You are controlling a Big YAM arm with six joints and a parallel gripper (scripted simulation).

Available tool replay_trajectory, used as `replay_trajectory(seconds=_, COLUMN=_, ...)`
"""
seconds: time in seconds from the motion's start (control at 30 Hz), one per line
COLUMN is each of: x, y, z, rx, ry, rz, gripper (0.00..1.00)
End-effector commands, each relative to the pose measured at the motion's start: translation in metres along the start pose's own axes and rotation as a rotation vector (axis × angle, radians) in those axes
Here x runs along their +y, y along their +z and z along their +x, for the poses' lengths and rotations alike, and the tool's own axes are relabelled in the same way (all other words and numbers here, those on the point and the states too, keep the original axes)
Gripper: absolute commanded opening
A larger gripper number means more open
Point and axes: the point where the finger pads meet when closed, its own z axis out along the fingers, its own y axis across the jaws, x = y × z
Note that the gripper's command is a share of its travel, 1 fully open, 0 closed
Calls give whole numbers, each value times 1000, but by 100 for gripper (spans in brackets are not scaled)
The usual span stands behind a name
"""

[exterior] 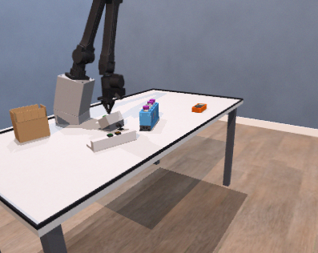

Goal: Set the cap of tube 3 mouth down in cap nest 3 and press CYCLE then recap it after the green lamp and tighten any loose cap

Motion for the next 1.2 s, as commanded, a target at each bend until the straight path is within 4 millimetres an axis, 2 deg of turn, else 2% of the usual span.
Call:
replay_trajectory(seconds=0.0, x=2, y=1, z=-11, rx=-29, ry=-4, rz=-1, gripper=0)
replay_trajectory(seconds=0.37, x=2, y=1, z=-11, rx=-29, ry=-4, rz=-1, gripper=0)
replay_trajectory(seconds=0.4, x=0, y=0, z=-5, rx=-15, ry=-1, rz=0, gripper=0)
replay_trajectory(seconds=0.5, x=3, y=4, z=-8, rx=-19, ry=-5, rz=-2, gripper=0)
replay_trajectory(seconds=1.17, x=3, y=4, z=-10, rx=-24, ry=-6, rz=-2, gripper=0)
